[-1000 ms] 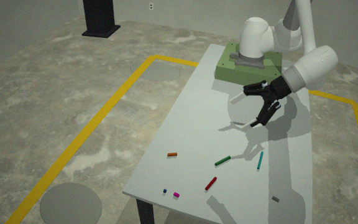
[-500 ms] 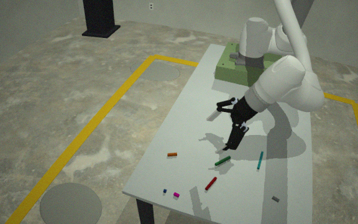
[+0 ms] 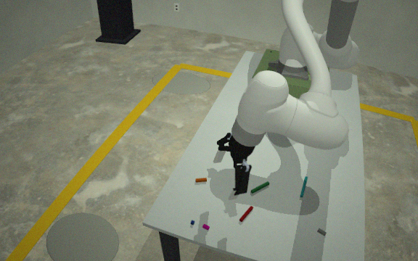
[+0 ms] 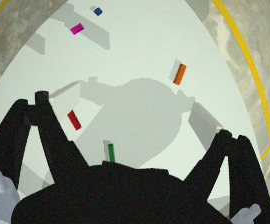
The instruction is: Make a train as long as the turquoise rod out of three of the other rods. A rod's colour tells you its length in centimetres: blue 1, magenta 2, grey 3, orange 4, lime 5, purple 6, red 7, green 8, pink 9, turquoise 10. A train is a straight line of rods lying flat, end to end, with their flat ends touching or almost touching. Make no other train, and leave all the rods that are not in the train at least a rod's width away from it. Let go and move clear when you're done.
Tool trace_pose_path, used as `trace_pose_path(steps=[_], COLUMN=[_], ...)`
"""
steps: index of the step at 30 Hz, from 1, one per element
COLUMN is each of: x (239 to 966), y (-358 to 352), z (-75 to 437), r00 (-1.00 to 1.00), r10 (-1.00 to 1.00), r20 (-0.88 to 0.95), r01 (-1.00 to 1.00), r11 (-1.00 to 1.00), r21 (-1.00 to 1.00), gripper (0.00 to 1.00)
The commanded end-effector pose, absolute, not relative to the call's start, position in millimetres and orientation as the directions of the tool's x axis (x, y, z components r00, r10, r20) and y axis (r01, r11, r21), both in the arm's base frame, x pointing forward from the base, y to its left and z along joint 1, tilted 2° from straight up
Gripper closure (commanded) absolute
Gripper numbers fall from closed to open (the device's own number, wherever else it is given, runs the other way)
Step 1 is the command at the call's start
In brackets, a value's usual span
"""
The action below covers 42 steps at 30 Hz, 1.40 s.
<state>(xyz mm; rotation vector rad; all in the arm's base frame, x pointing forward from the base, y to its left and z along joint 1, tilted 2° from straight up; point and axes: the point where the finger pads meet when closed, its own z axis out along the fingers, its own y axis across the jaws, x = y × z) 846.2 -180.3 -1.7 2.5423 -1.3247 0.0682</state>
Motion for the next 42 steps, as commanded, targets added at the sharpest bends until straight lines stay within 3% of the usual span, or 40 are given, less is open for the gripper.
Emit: trace_pose_path(steps=[1, 12, 42], x=[869, 904, 904], y=[-204, -245, -246], z=[-14, -26, -26], r00=[0.607, 0.647, 0.647], r10=[-0.791, -0.763, -0.762], r20=[0.083, 0.014, 0.013], r01=[-0.791, -0.762, -0.762], r11=[-0.590, -0.646, -0.646], r21=[0.160, 0.043, 0.041], gripper=[0.00, 0.00, 0.00])
